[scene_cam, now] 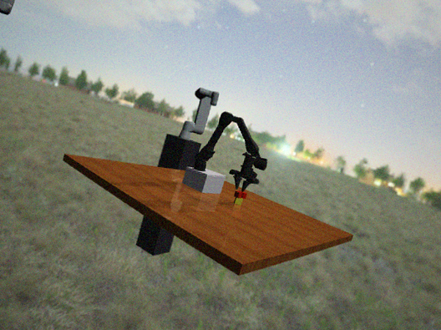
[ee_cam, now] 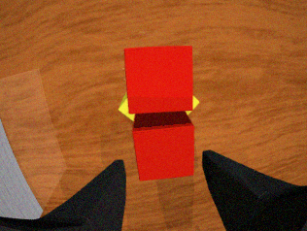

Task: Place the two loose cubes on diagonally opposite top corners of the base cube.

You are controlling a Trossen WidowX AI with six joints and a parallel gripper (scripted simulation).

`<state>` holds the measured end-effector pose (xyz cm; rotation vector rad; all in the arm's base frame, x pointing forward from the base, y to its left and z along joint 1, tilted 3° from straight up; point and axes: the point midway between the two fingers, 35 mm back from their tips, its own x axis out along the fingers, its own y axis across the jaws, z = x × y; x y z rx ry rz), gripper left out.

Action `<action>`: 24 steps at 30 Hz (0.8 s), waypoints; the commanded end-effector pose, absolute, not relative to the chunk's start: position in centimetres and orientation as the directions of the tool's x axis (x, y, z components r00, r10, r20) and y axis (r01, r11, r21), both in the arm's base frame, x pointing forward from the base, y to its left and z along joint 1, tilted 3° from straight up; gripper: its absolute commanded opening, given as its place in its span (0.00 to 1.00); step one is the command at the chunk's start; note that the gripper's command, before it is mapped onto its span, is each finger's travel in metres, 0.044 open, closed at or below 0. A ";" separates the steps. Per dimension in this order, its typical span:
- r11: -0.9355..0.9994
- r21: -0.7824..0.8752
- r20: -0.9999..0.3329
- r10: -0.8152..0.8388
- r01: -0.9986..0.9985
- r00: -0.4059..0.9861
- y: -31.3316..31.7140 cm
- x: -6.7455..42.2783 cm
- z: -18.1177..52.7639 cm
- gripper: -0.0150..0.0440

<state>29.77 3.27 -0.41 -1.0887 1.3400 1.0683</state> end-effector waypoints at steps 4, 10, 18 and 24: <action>0.188 0.015 -0.999 -0.038 -0.982 -0.023 3.3 29.9 0.9 0.60; 0.188 0.015 -0.999 -0.038 -0.982 -0.023 3.4 30.0 1.9 0.60; 0.188 0.015 -0.999 -0.038 -0.982 -0.022 3.4 30.0 3.3 0.60; 0.188 0.015 -0.999 -0.038 -0.982 -0.022 3.4 30.0 3.8 0.60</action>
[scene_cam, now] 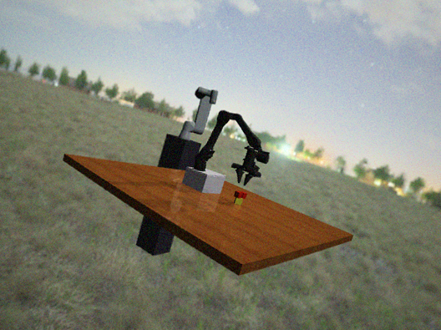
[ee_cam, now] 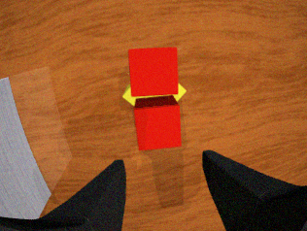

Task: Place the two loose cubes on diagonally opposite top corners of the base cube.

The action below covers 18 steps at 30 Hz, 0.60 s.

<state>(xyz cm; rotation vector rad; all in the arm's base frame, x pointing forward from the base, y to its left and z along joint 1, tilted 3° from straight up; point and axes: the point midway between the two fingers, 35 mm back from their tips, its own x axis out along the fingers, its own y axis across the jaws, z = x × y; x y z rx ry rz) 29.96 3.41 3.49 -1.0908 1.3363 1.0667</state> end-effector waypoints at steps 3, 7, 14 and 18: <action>0.184 0.017 -0.999 -0.039 -0.983 -0.025 3.4 30.0 4.1 0.74; 0.184 0.020 -0.999 -0.038 -0.983 -0.027 4.5 29.9 3.9 0.91; 0.184 0.023 -0.999 -0.028 -0.983 -0.029 15.2 27.7 3.8 0.93; 0.184 0.025 -0.999 -0.027 -0.983 -0.030 17.4 26.7 3.8 0.93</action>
